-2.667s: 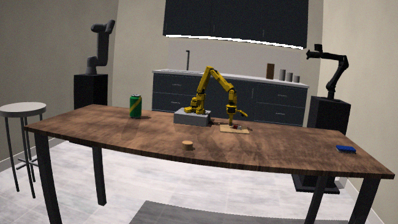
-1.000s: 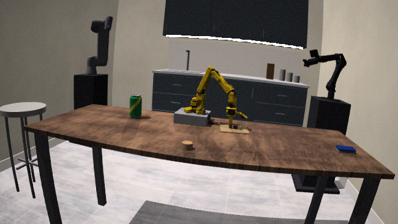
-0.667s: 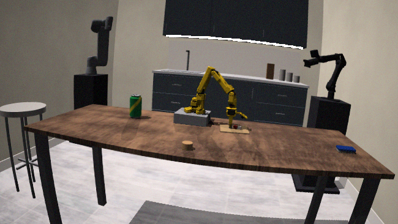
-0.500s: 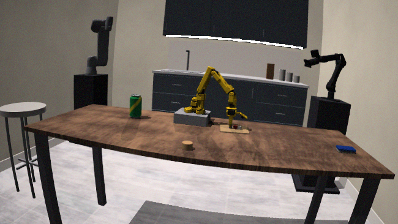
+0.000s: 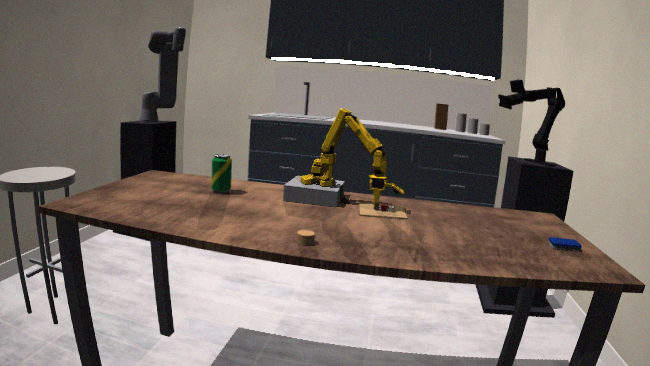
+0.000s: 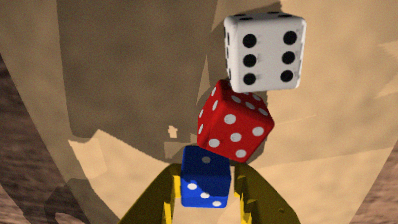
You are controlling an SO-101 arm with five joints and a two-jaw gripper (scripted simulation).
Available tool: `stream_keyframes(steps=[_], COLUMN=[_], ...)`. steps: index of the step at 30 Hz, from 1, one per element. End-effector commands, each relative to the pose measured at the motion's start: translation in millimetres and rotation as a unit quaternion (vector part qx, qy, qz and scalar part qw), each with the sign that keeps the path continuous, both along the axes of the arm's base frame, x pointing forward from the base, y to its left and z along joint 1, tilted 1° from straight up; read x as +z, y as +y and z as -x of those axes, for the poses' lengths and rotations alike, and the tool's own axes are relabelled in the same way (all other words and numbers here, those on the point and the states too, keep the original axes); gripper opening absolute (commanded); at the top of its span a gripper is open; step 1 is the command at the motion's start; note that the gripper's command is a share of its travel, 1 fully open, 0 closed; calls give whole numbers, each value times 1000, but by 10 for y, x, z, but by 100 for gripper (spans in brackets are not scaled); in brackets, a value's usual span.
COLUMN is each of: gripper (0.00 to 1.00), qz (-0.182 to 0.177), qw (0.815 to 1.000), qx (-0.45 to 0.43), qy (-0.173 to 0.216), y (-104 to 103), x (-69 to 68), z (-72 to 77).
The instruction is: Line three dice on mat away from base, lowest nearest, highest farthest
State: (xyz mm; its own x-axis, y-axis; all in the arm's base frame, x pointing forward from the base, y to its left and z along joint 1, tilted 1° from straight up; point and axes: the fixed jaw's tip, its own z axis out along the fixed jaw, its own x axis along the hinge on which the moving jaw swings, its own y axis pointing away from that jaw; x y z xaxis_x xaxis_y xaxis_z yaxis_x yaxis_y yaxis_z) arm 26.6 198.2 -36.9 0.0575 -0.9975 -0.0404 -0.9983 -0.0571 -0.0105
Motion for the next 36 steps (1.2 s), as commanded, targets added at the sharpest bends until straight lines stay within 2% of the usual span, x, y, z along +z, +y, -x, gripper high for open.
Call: stream_keyframes(steps=[1,14,26,31,36], gripper=[15,26,27,27,27], qz=[12,12,12,12,12], qw=[1000,1000,1000,1000,1000], qx=[2,2,2,2,2], qy=[3,3,3,3,3], y=[-49,-49,-48,-36,-27], x=[-45,-45,-34,49,212], z=[22,22,22,20,18])
